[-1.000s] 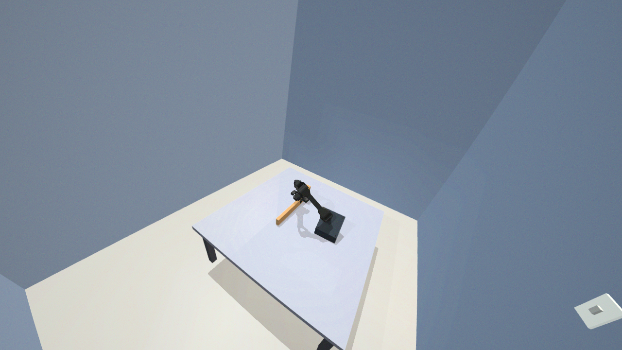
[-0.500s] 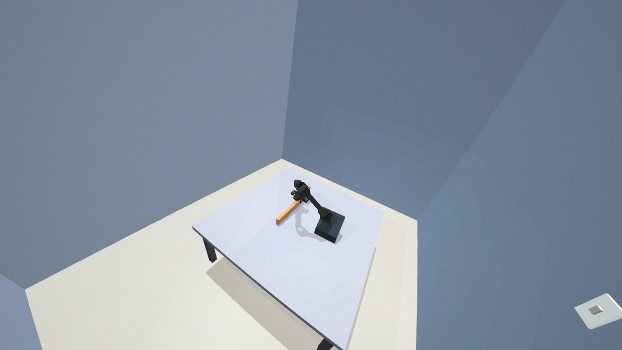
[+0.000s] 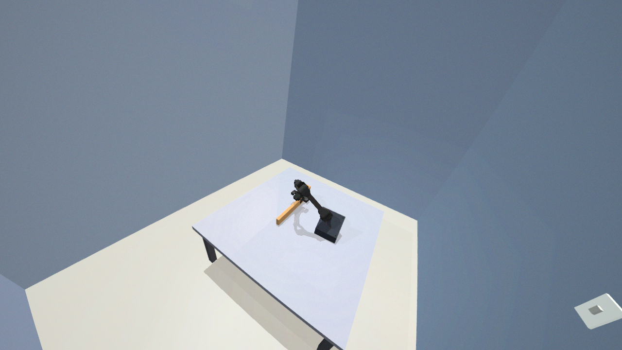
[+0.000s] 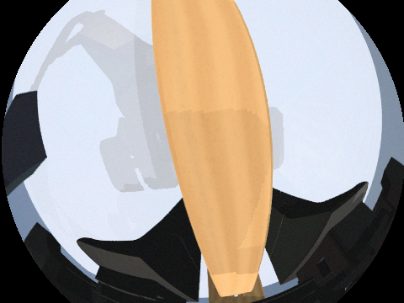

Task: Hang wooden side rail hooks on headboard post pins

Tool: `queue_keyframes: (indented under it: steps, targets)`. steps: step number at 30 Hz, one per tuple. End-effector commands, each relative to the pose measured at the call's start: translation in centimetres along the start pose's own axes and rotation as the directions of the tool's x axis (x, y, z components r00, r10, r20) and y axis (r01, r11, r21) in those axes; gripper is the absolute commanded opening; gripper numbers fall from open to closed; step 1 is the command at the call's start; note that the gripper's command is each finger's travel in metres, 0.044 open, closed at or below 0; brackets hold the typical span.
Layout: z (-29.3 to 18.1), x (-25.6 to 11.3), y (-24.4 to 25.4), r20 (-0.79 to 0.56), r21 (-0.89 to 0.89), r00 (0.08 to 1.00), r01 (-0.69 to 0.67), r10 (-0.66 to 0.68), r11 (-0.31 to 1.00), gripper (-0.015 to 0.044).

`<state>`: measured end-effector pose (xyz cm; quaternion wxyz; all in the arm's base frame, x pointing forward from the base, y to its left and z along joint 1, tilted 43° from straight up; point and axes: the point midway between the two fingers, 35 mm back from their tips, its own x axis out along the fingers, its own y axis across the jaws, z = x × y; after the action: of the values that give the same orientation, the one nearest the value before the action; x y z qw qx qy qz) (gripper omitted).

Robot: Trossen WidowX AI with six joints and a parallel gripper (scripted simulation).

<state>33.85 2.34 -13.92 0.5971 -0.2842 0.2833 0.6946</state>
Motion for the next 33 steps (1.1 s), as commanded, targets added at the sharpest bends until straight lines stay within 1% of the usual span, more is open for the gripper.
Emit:
queue_keyframes:
  steps: [1,33]
  targets:
    - [-0.32,-0.24,-0.07,-0.004,-0.001,1.0,0.007,-0.007,1.0,0.0]
    - [-0.49,-0.12,-0.12,-0.004,-0.001,1.0,0.007,-0.007,1.0,0.0]
